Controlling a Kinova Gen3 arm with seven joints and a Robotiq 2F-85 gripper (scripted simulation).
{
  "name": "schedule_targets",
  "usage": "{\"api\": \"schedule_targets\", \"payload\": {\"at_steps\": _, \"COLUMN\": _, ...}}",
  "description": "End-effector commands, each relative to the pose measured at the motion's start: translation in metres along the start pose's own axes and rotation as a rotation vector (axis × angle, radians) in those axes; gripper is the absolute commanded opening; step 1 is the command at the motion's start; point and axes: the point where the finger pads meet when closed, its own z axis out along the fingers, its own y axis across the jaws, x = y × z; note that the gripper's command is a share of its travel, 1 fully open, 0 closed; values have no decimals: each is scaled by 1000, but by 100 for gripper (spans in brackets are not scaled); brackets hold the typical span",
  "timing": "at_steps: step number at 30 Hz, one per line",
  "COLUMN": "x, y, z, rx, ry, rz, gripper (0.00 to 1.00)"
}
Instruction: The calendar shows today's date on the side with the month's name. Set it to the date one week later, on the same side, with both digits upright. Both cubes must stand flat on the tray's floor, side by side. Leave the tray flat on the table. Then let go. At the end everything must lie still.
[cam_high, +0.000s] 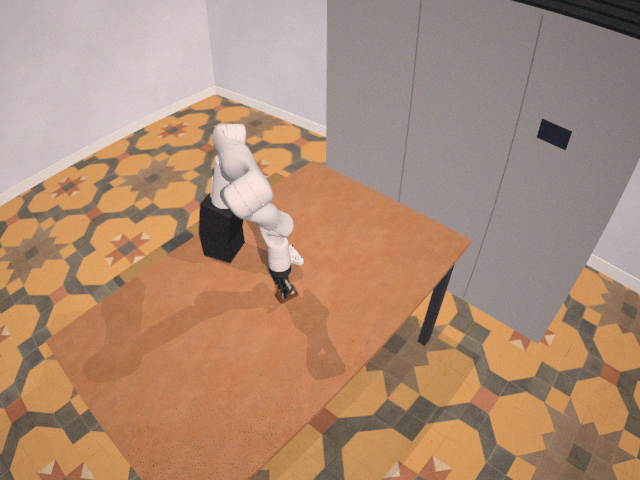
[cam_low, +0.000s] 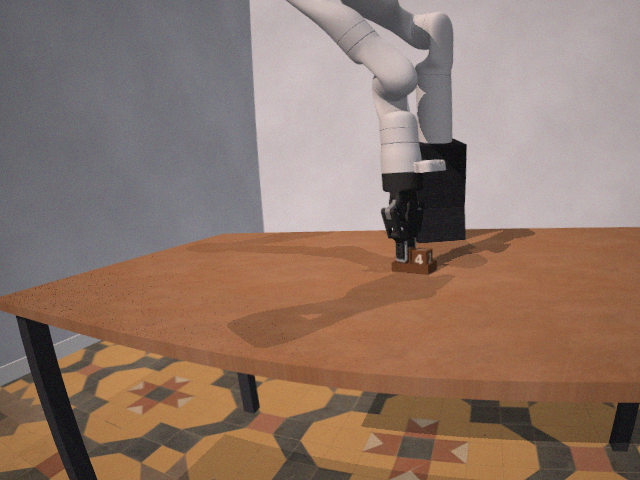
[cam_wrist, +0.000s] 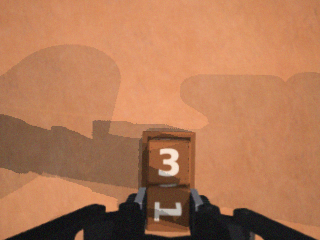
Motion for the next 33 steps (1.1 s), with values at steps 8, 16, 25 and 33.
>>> {"api": "schedule_targets", "payload": {"at_steps": 8, "x": 0, "y": 0, "z": 0, "rx": -1, "ry": 0, "rz": 0, "gripper": 38}}
{"api": "schedule_targets", "payload": {"at_steps": 16, "x": 0, "y": 0, "z": 0, "rx": -1, "ry": 0, "rz": 0, "gripper": 46}}
{"api": "schedule_targets", "payload": {"at_steps": 25, "x": 0, "y": 0, "z": -1, "rx": -1, "ry": 0, "rz": 0, "gripper": 46}}
{"api": "schedule_targets", "payload": {"at_steps": 33, "x": 0, "y": 0, "z": -17, "rx": -1, "ry": 0, "rz": 0, "gripper": 46}}
